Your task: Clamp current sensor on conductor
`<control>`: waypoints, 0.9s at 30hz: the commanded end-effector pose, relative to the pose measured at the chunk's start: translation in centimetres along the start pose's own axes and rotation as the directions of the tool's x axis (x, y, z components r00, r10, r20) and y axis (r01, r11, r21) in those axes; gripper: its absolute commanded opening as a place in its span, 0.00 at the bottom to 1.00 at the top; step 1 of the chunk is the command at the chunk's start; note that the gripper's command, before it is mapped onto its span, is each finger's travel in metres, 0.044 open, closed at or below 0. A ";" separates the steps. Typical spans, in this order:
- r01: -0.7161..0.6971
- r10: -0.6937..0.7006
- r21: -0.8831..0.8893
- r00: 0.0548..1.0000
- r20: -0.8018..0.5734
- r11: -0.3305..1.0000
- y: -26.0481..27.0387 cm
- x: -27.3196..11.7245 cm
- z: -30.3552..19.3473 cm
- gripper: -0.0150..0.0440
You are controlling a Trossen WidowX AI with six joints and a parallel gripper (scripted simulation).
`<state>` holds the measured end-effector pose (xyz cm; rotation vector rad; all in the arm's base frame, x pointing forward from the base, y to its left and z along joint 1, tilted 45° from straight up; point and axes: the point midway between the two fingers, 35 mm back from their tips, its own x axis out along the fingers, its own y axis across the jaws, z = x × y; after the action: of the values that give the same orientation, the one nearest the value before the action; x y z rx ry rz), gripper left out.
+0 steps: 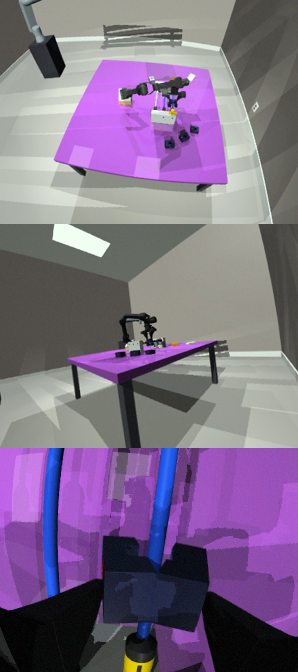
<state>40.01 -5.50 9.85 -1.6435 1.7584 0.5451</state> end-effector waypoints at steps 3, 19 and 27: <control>0.003 -0.003 -0.006 1.000 -0.001 1.000 0.1 -0.1 0.0 0.48; 0.003 -0.003 -0.006 1.000 -0.001 1.000 0.1 -0.1 0.0 1.00; -0.006 0.006 0.003 1.000 -0.002 1.000 0.1 3.7 -0.3 1.00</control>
<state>40.26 -6.33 8.84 -1.6482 1.7409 0.5393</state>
